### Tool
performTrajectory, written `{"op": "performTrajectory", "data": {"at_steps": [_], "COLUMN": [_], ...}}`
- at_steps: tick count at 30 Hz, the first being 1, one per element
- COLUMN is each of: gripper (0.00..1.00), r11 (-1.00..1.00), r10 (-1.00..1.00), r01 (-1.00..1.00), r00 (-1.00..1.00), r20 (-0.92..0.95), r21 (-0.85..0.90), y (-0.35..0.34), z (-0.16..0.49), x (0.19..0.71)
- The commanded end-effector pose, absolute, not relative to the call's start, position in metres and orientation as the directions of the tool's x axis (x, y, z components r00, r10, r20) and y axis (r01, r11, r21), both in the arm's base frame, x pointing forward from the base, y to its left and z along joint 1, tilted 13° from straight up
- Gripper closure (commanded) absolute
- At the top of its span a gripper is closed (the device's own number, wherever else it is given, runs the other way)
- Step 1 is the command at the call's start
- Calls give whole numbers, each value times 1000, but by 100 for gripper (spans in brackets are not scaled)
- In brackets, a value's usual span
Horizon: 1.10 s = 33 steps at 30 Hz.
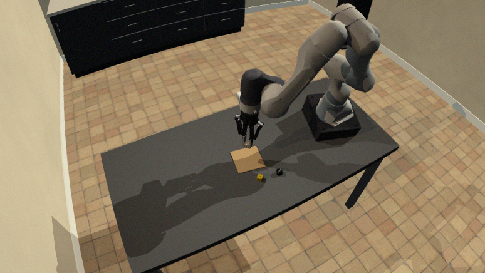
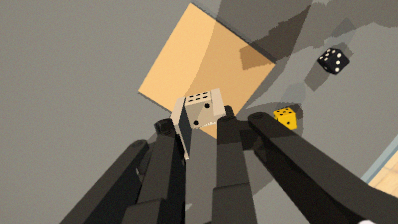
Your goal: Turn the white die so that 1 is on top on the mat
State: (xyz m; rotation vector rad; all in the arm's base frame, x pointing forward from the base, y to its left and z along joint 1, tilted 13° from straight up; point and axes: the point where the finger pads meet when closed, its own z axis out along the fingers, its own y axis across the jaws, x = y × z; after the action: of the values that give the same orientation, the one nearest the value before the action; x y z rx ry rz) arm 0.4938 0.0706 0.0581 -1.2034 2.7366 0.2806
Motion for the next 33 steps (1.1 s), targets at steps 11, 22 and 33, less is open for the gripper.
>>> {"op": "performTrajectory", "data": {"at_steps": [11, 22, 33], "gripper": [87, 87, 87], "r11": [731, 753, 755], "r10": [-644, -595, -525], "r01": [-666, -638, -637], "r00": [-745, -764, -729], "r20": [-175, -251, -439], "r21": [145, 158, 156], "y": [76, 81, 76], "z": [51, 46, 43], "x": [492, 494, 490]}}
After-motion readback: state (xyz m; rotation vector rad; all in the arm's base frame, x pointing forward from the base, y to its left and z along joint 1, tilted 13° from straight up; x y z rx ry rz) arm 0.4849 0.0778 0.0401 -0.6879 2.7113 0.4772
